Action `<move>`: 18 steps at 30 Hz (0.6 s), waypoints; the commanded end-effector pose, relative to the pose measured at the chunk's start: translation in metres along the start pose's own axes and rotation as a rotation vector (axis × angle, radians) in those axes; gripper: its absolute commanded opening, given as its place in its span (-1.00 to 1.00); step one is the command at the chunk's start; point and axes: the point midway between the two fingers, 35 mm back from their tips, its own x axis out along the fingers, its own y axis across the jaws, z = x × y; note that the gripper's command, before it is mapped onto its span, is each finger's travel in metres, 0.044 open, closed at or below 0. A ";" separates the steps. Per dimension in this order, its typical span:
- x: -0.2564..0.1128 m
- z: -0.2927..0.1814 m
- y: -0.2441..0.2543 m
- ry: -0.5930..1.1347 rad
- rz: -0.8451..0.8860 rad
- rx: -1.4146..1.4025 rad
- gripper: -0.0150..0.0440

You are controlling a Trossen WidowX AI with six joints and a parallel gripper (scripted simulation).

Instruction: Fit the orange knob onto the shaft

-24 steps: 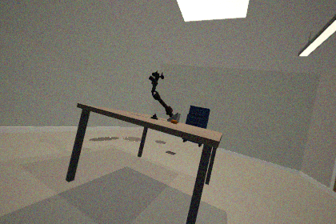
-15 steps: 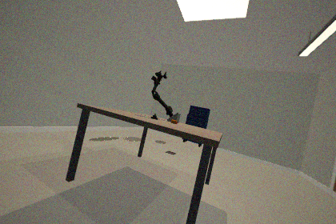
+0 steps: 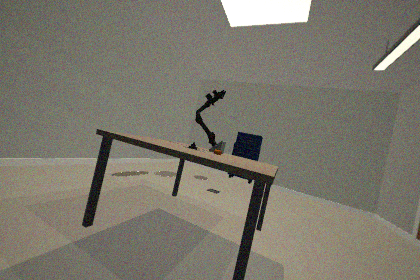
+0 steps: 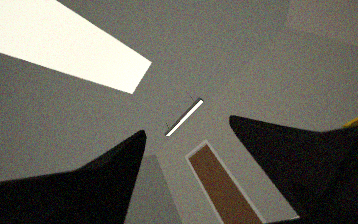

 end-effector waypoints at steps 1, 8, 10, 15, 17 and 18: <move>0.035 -0.025 -0.062 0.057 -0.174 -0.173 1.00; 0.068 -0.051 -0.167 0.184 -0.429 -0.393 1.00; 0.073 -0.058 -0.199 0.233 -0.501 -0.451 1.00; 0.074 -0.072 -0.279 0.371 -0.672 -0.577 1.00; 0.071 -0.078 -0.311 0.432 -0.734 -0.611 1.00; 0.069 -0.080 -0.326 0.463 -0.763 -0.623 1.00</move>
